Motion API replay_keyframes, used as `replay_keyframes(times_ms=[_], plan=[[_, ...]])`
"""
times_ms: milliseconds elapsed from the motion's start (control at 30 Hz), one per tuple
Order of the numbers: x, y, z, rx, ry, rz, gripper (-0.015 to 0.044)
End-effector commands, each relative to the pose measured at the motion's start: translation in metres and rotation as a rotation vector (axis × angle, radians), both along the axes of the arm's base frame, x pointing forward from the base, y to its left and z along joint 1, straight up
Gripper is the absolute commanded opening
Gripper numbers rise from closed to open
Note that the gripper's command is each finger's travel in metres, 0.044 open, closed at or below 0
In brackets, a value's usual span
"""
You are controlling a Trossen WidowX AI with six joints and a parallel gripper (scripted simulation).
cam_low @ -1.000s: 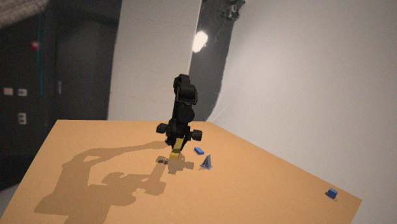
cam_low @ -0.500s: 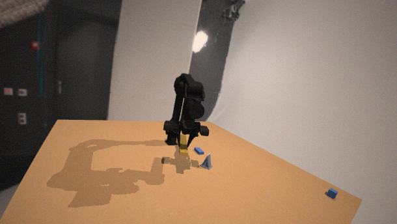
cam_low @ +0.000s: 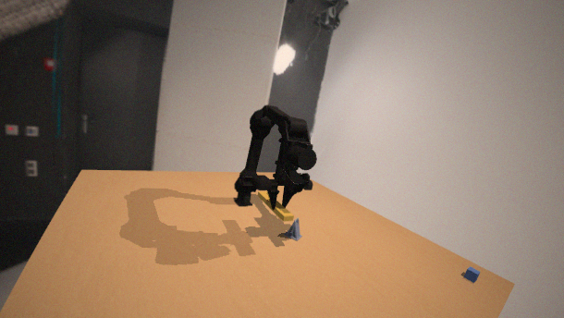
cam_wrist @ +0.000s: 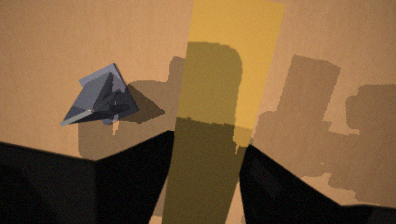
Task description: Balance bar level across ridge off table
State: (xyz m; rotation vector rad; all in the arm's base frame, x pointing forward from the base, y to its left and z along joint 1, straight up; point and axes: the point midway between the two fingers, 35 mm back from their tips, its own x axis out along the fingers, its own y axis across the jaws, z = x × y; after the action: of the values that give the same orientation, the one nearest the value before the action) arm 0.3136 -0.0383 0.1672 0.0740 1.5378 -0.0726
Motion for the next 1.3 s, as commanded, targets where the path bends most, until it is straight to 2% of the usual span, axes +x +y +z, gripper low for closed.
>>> replay_keyframes(times_ms=[0,767,1267], plan=[[0.005,0.013,0.001,-0.005,0.001,0.09,0.0],[0.012,0.101,0.003,-0.011,-0.001,0.539,0.0],[0.011,0.115,-0.01,-0.01,-0.002,0.576,0.0]])
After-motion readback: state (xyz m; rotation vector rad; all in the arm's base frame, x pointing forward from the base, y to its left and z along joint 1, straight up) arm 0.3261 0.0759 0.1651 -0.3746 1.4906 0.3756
